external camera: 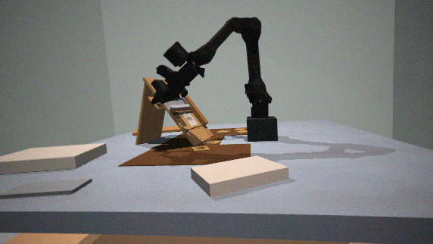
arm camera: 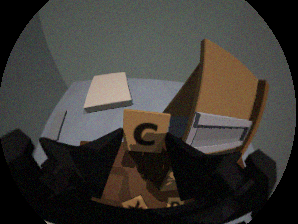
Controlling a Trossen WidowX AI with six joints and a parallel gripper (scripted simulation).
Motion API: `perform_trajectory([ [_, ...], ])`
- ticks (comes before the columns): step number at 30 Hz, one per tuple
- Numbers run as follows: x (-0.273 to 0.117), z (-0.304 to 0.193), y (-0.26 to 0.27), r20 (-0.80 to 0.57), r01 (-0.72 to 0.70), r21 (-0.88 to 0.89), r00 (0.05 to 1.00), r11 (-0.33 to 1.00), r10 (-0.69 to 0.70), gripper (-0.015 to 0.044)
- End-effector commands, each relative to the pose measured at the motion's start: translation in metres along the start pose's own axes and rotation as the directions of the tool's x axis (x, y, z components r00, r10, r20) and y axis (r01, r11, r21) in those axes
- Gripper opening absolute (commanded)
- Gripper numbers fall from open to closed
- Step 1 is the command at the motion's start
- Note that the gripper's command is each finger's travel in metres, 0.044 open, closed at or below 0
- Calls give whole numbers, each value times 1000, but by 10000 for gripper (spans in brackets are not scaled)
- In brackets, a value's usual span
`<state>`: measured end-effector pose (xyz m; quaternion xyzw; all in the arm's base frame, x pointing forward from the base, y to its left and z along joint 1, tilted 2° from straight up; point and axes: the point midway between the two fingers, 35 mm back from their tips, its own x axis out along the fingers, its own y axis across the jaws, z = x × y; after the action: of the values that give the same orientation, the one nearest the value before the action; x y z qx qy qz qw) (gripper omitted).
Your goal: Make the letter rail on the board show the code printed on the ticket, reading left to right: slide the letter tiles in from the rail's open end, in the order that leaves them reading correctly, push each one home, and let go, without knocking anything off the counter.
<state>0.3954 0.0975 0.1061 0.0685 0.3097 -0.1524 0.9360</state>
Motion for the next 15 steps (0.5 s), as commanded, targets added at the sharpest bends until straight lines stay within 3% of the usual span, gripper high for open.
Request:
perform_trajectory([
  [1,0,-1,-2,-3,-1,-7,1000,1000,1,0],
  [15,0,-1,-9,-3,-1,-8,1000,1000,1,0],
])
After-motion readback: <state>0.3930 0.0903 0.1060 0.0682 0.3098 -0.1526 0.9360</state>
